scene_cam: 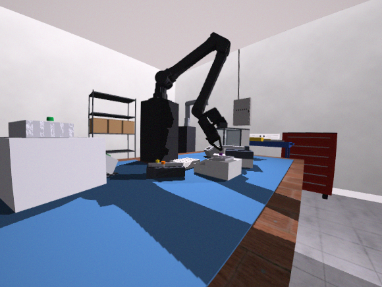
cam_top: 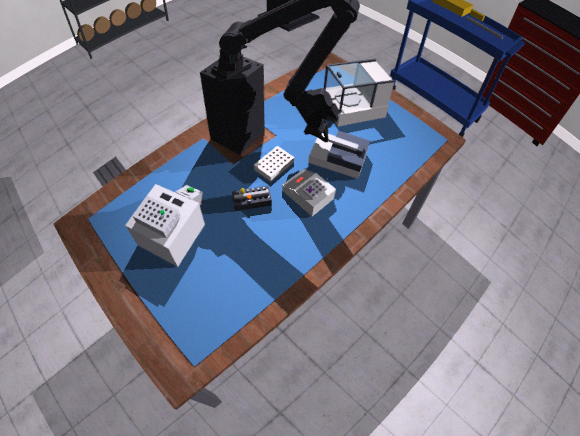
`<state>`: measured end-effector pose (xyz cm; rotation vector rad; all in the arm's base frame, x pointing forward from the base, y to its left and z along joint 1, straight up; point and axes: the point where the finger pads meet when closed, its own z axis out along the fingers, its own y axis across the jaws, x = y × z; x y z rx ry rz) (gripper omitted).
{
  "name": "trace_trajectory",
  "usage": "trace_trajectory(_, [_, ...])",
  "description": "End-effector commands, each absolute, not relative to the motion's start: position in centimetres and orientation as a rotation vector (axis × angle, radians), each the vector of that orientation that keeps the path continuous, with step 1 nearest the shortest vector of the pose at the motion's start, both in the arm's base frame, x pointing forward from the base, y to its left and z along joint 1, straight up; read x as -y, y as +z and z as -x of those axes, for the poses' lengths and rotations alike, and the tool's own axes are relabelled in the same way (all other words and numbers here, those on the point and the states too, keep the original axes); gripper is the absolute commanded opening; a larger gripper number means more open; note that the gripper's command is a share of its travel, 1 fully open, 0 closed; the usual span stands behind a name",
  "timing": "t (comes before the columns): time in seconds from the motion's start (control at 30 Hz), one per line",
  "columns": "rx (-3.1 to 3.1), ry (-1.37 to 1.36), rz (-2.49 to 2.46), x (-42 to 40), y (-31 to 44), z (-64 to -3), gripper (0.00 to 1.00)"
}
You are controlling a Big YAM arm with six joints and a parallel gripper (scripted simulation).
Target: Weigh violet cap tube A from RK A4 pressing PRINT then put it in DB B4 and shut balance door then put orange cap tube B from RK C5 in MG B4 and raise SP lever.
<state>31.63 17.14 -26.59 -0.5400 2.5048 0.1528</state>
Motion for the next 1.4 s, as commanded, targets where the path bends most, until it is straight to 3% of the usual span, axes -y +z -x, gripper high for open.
trace_trajectory(0.0, [-2.36, 0.193, 0.463, -19.8, -23.5, -37.9, 0.0])
trace_trajectory(1.37, [-2.352, 0.206, 0.499, -21.4, -23.2, -37.5, 0.0])
